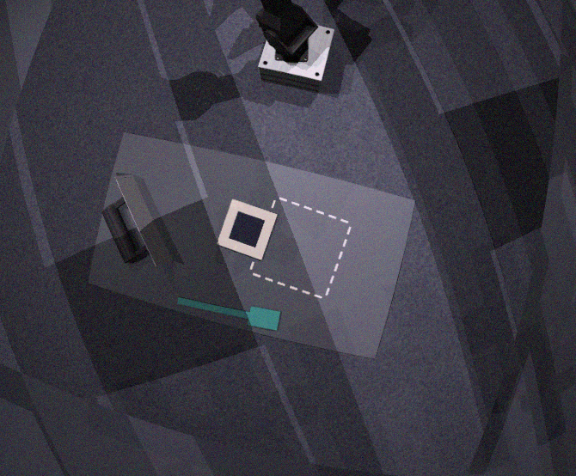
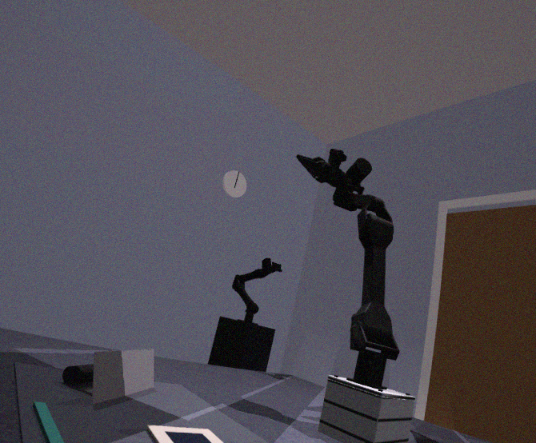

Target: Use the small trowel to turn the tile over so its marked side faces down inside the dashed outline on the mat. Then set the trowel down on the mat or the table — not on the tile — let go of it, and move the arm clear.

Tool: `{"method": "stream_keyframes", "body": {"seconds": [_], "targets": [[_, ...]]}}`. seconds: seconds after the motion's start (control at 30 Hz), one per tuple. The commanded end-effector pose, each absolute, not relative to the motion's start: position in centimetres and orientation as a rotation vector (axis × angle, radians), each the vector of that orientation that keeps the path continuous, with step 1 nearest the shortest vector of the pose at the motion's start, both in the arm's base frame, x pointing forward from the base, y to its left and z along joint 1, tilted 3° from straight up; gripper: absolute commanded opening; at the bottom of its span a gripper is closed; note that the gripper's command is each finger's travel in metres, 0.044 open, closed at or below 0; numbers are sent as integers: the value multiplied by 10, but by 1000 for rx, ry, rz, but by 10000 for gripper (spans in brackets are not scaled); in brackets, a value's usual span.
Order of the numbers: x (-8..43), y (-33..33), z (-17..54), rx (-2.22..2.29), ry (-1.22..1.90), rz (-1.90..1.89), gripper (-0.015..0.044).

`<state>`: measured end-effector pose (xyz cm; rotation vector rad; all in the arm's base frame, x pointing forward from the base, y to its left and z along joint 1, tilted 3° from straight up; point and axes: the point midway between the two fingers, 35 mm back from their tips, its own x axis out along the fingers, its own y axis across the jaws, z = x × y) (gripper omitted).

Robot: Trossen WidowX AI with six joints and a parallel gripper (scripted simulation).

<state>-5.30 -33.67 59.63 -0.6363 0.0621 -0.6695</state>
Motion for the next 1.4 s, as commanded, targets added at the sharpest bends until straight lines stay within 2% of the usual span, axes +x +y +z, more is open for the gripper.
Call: {"method": "stream_keyframes", "body": {"seconds": [0.0,0.33,0.37,0.97,1.37], "targets": [[-53,-337,596,-637,61,-669,374],[-44,-362,593,-680,5,-666,111],[-42,-363,592,-675,-6,-661,100],[-21,-403,585,-763,-93,-702,100],[2,-436,564,-669,-146,-711,100]]}}
